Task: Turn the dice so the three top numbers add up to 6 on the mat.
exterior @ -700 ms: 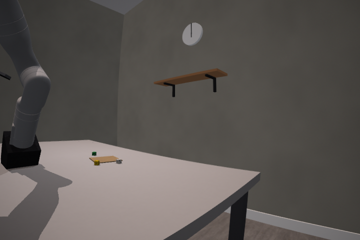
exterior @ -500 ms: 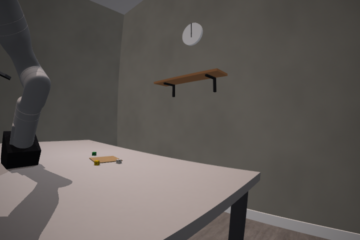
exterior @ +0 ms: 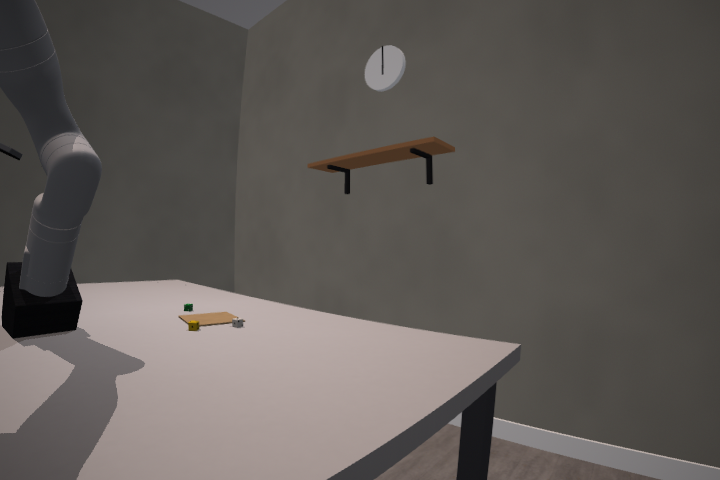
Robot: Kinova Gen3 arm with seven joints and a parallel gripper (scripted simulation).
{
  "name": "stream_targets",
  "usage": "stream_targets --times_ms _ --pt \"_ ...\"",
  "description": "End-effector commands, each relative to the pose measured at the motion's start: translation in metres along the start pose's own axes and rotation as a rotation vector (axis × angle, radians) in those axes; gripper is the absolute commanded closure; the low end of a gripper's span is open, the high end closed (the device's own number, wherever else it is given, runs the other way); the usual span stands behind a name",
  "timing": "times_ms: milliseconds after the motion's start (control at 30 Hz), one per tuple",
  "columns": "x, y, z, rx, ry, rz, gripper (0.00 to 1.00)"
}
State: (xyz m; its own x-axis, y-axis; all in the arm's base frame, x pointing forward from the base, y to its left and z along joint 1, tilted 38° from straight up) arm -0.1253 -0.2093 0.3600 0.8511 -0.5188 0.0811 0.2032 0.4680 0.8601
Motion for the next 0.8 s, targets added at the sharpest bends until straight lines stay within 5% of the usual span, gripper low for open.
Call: stream_targets --times_ms 0,400,567,767 --pt "-0.001 0.000 0.000 0.000 -0.003 -0.003 0.00" --pt "-0.023 -0.012 -0.006 0.020 -0.055 -0.084 0.00" --pt "-0.050 -0.025 -0.016 0.049 -0.120 -0.181 0.00" --pt "-0.100 -0.043 -0.042 0.115 -0.235 -0.347 0.00"
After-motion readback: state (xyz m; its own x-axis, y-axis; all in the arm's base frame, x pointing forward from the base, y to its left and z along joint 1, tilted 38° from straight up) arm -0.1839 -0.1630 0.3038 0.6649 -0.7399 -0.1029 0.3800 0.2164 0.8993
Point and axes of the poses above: the point where the finger pads meet when closed, its own x axis out along the fingers, its own y axis across the jaws, z = x × y, the point moved 5 cm from there along -x, back along the fingers, and after that the axes turned 2 degrees about x, right-handed, at the moved point
